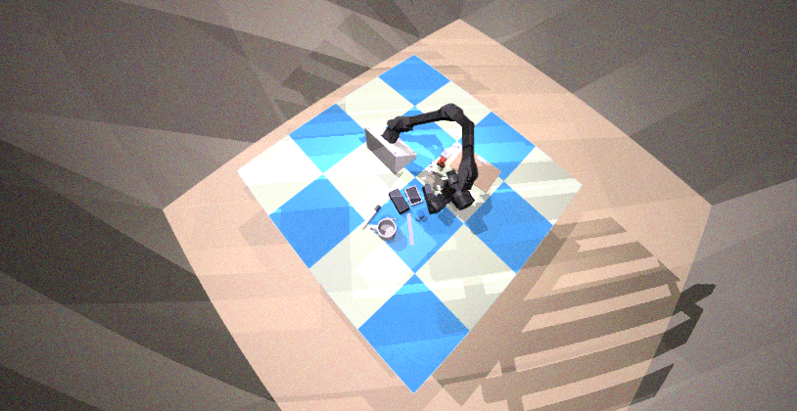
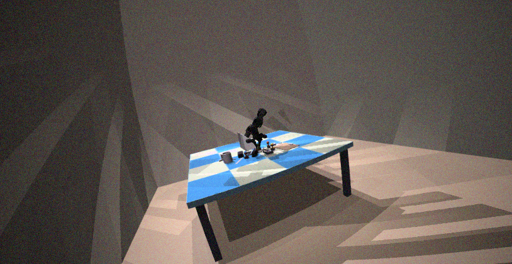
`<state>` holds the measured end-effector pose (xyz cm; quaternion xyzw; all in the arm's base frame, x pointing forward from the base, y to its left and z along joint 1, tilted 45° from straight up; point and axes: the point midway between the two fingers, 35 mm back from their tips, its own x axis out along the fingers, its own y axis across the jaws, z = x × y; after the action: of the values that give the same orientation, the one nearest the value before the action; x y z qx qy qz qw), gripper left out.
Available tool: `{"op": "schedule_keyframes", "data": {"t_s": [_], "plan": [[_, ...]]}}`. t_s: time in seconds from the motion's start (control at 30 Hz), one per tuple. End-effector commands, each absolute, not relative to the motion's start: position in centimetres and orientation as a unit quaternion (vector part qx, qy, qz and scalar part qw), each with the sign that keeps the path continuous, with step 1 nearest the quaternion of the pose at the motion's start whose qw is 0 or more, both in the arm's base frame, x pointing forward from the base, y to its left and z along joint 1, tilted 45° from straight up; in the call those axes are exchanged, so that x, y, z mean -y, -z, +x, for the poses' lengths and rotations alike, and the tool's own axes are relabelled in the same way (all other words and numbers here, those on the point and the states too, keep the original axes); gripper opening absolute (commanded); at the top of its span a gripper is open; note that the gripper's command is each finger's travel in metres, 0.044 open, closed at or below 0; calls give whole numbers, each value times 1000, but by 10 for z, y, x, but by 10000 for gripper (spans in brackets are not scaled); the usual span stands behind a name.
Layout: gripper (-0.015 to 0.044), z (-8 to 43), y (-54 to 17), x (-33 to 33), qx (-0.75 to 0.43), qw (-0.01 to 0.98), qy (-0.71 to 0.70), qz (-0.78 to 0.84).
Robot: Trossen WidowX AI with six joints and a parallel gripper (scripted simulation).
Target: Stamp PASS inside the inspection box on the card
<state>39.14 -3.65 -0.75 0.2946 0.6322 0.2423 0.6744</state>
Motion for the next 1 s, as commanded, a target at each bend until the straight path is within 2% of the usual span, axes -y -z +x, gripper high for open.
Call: {"op": "schedule_keyframes", "data": {"t_s": [0.0,0.97], "plan": [[0,392,5,40,-631,677,-242,292],[0,390,-5,50,-631,676,-243,292]]}}
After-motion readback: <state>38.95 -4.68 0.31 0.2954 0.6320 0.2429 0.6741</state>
